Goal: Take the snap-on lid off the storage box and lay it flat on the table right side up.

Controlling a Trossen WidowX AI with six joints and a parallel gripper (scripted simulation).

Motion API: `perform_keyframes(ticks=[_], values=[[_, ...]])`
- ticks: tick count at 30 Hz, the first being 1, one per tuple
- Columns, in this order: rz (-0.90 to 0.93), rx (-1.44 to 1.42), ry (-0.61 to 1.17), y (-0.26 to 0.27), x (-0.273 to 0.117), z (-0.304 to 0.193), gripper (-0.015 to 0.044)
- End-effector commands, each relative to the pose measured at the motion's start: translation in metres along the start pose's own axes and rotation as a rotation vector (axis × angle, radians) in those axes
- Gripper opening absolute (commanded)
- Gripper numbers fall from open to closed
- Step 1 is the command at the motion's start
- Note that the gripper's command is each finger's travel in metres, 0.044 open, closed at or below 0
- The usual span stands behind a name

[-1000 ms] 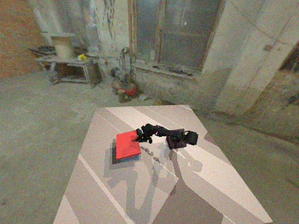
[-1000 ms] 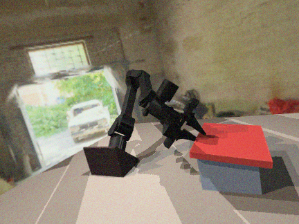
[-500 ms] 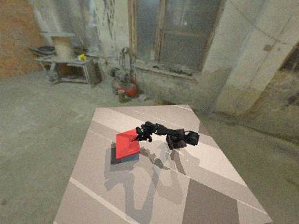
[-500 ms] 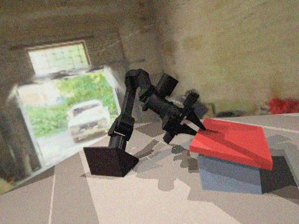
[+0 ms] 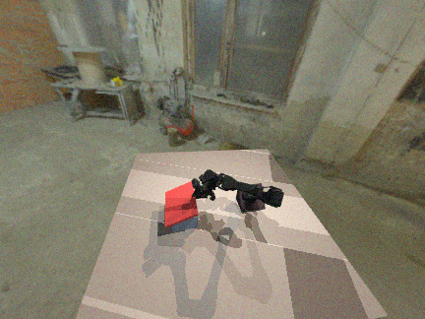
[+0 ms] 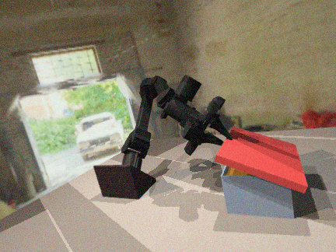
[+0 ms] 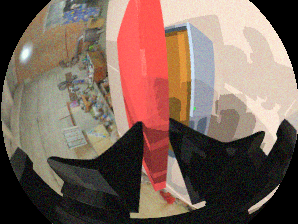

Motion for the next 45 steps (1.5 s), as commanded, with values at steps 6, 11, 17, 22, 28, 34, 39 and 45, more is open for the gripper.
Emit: perform_keyframes(ticks=[6,11,17,22,28,34,39,45], values=[[0.001,-0.005,0.002,0.015,-0.003,-0.002,0.0000],[0.002,-0.005,0.002,0.023,-0.004,-0.004,0.0000],[0.002,-0.005,0.002,0.033,-0.004,-0.005,0.0000],[0.002,-0.006,0.002,0.042,-0.003,-0.006,0.0000],[0.002,-0.006,0.002,0.053,-0.003,-0.008,0.0000],[0.002,-0.006,0.002,0.059,-0.007,-0.009,0.0000],[0.002,-0.006,0.001,0.064,-0.011,-0.010,0.0000],[0.002,-0.006,0.001,0.070,-0.016,-0.010,0.0000]])
Point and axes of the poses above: the point midway between the two fingers, 35 mm back from their tips, its own x axis out along the fingers, its own y axis across the jaws, z = x × y, the point moved 5 cm from there along -x, back along the fingers, and after that the axes turned 8 degrees about x, right-handed, at the moved point
